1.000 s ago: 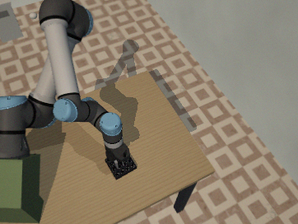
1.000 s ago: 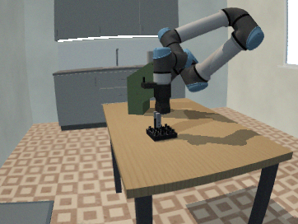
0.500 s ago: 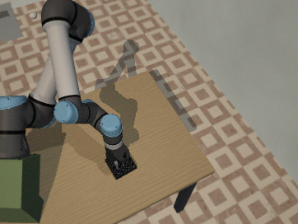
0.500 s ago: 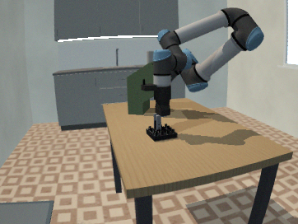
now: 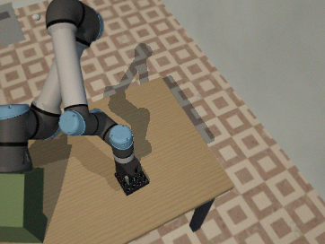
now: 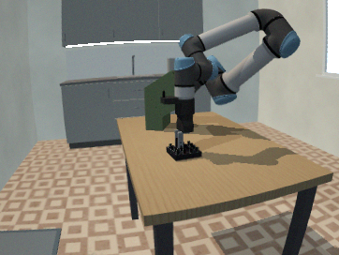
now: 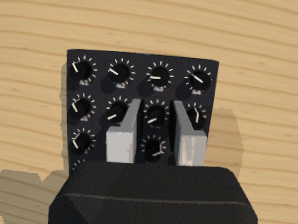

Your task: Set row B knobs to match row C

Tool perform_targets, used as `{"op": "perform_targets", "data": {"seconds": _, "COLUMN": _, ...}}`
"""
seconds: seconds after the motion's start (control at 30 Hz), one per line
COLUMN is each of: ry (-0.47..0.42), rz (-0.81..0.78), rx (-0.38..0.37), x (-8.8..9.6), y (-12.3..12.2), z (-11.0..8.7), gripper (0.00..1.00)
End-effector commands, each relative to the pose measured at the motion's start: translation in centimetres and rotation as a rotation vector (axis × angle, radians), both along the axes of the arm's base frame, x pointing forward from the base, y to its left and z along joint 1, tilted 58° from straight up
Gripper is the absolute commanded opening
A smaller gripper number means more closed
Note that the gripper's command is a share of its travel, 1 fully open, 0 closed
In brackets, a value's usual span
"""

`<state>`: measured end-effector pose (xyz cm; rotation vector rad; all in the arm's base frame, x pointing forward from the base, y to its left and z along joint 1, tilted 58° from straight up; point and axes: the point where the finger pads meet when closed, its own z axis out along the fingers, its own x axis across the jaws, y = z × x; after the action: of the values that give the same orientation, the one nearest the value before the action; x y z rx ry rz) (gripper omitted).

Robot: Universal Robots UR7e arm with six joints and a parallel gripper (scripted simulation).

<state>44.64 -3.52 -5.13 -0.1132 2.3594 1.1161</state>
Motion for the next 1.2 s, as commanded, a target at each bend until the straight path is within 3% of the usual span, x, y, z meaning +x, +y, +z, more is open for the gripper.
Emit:
{"op": "perform_targets", "data": {"seconds": 0.0, "ry": -0.001, "rz": -0.001, "rx": -0.001, "x": 0.02, "y": -0.05, "z": 0.01, "gripper": 0.46}}
{"op": "perform_targets", "data": {"seconds": 0.83, "ry": -0.001, "rz": -0.001, "rx": -0.001, "x": 0.02, "y": -0.05, "z": 0.01, "gripper": 0.46}}
{"op": "perform_targets", "data": {"seconds": 0.87, "ry": -0.001, "rz": -0.001, "rx": -0.001, "x": 0.02, "y": -0.05, "z": 0.01, "gripper": 0.30}}
{"op": "perform_targets", "data": {"seconds": 1.17, "ry": -0.001, "rz": -0.001, "rx": -0.001, "x": 0.02, "y": -0.05, "z": 0.01, "gripper": 0.30}}
